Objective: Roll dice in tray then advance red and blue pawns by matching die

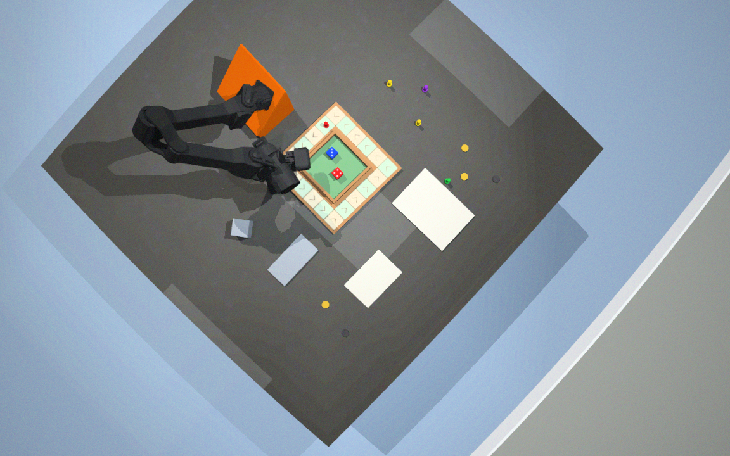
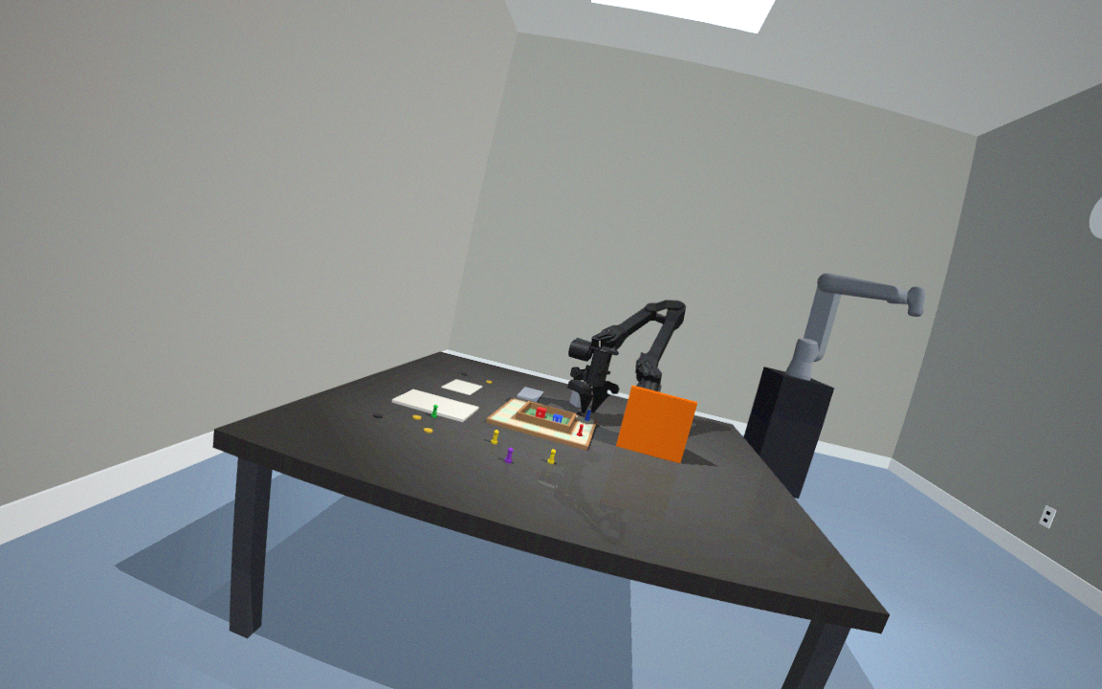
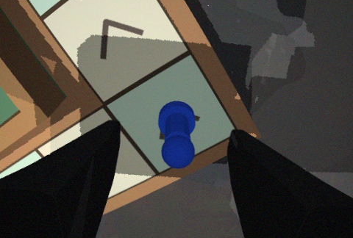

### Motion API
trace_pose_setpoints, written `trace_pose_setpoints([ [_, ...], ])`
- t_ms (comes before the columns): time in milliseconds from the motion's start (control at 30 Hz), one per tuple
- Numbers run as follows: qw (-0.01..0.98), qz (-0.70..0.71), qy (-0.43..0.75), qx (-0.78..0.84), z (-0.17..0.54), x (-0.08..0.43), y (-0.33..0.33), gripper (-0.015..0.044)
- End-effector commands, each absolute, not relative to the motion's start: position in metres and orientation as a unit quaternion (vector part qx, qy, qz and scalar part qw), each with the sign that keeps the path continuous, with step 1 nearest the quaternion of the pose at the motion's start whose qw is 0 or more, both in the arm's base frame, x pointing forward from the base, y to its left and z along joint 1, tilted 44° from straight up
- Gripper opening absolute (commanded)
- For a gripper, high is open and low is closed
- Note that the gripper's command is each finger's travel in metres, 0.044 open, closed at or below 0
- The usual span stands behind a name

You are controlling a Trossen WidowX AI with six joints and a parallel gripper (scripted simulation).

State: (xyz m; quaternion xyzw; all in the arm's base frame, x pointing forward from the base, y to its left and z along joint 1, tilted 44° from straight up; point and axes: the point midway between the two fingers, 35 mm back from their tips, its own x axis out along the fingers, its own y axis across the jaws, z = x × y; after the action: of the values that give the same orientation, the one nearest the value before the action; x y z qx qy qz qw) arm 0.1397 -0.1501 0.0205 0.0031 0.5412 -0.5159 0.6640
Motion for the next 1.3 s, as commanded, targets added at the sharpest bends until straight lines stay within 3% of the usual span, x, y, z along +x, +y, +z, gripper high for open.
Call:
trace_pose_setpoints([
  [0, 0.66, -0.514, 0.548, 0.0, 0.013, 0.136, -0.154, 0.02],
  [200, 0.66, -0.514, 0.548, -0.001, 0.009, 0.134, -0.159, 0.02],
  [400, 0.66, -0.514, 0.548, -0.001, 0.009, 0.134, -0.159, 0.0043],
  [600, 0.66, -0.514, 0.548, -0.001, 0.009, 0.134, -0.159, 0.0003],
  [1267, 0.663, -0.503, 0.554, 0.012, 0.048, 0.157, -0.11, 0.0],
])
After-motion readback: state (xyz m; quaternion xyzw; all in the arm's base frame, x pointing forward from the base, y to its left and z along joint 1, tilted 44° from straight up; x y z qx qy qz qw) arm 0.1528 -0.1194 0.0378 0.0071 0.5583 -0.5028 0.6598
